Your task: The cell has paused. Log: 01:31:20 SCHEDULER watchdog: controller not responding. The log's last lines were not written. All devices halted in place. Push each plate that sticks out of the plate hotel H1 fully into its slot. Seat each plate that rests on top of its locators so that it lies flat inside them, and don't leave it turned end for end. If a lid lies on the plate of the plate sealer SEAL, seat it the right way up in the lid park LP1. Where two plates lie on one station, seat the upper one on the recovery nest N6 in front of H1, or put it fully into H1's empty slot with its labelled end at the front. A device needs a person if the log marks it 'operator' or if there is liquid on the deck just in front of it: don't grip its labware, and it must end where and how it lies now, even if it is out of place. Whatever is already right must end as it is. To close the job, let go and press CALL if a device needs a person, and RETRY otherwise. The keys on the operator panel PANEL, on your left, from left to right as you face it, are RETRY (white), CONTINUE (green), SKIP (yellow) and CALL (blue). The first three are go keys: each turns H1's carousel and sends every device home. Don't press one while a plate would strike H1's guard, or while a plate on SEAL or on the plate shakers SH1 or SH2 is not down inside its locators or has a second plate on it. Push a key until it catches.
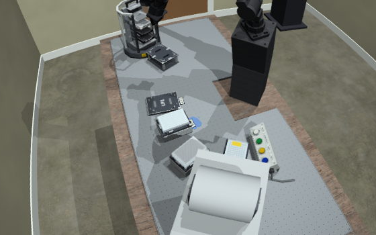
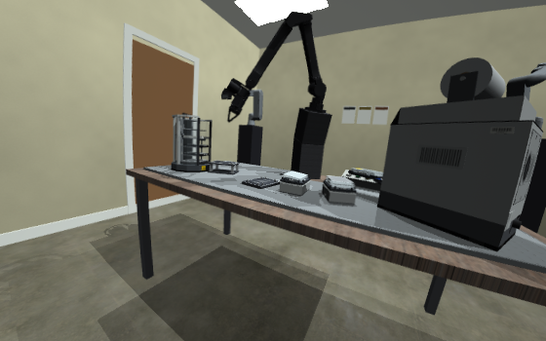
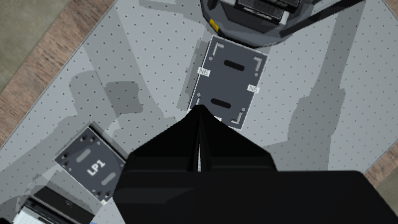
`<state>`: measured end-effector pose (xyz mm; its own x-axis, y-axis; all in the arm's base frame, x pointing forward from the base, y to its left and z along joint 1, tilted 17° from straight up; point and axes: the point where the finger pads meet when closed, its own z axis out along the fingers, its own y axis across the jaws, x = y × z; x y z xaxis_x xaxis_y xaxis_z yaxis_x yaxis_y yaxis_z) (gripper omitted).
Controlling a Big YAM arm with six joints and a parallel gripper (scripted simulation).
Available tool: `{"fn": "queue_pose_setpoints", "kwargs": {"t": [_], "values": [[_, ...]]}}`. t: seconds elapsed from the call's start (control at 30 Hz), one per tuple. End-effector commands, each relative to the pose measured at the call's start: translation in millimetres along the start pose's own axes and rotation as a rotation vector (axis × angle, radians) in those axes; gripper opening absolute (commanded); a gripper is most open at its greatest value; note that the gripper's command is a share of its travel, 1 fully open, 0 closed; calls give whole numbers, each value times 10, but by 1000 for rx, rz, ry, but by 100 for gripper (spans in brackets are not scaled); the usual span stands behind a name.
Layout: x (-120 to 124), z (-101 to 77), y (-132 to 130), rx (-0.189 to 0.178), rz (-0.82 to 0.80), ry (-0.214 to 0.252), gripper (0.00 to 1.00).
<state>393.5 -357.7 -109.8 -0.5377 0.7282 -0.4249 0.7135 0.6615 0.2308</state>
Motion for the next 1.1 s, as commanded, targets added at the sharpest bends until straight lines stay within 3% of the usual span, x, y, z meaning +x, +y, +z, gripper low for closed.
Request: {"fn": "queue_pose_setpoints", "kwargs": {"t": [0.0,0.43,0.63,0.73,1.07], "values": [[-139,21,160,-21,-96,66,0],[-46,-8,585,-126,-284,435,0],[23,-25,700,-121,-283,444,0],[6,-189,830,-117,-266,428,0],[124,-162,1064,-117,-263,437,0]]}}
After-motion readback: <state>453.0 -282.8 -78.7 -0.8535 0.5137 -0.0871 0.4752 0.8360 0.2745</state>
